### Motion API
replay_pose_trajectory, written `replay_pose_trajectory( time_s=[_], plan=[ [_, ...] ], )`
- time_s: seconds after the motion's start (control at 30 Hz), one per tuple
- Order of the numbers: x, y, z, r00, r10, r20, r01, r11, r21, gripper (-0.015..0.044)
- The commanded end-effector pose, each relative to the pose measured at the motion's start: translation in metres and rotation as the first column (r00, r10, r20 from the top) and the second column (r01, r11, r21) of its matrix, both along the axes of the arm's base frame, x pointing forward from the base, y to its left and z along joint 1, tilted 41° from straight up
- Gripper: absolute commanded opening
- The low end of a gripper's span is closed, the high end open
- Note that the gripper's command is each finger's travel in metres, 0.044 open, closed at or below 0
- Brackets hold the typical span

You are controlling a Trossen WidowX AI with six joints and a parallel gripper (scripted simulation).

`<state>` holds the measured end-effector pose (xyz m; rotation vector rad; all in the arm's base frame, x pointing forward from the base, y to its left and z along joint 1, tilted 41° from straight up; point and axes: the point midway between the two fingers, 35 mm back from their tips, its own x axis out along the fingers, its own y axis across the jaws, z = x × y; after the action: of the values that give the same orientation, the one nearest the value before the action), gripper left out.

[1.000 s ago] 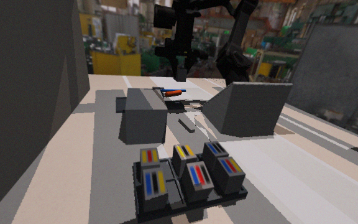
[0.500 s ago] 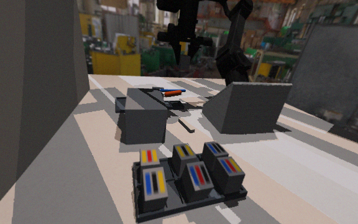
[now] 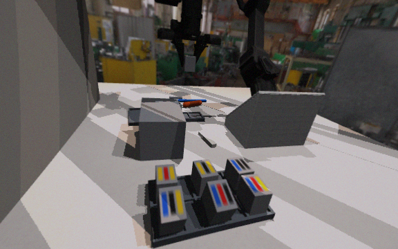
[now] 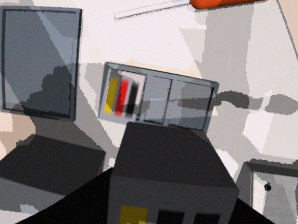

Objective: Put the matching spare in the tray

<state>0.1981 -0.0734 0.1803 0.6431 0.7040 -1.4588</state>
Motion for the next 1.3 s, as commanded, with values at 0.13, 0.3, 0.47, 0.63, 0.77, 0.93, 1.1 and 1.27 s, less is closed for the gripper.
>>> replay_pose_trajectory(
  time_s=[0.13, 0.3, 0.47, 0.63, 0.77, 0.93, 1.1, 1.27],
  plan=[
    [0.038, -0.002, 0.006, 1.0, 0.004, 0.001, -0.004, 1.0, 0.003, 0.0],
    [0.061, -0.004, 0.008, 1.0, 0.004, 0.001, -0.004, 1.0, 0.004, 0.0],
    [0.085, -0.007, 0.008, 1.0, 0.005, 0.002, -0.005, 1.0, 0.001, 0.0],
    [0.109, -0.011, 0.007, 1.0, 0.007, 0.004, -0.007, 1.0, -0.004, 0.0],
    [0.127, -0.015, 0.004, 1.0, 0.008, 0.005, -0.008, 1.0, -0.009, 0.0],
    [0.139, -0.017, 0.002, 1.0, 0.009, 0.006, -0.009, 1.0, -0.012, 0.0],
    [0.139, -0.019, 0.002, 1.0, 0.009, 0.006, -0.009, 1.0, -0.012, 0.0],
    [0.14, -0.022, -0.002, 1.0, 0.009, 0.006, -0.009, 1.0, -0.011, 0.0]
  ],
)
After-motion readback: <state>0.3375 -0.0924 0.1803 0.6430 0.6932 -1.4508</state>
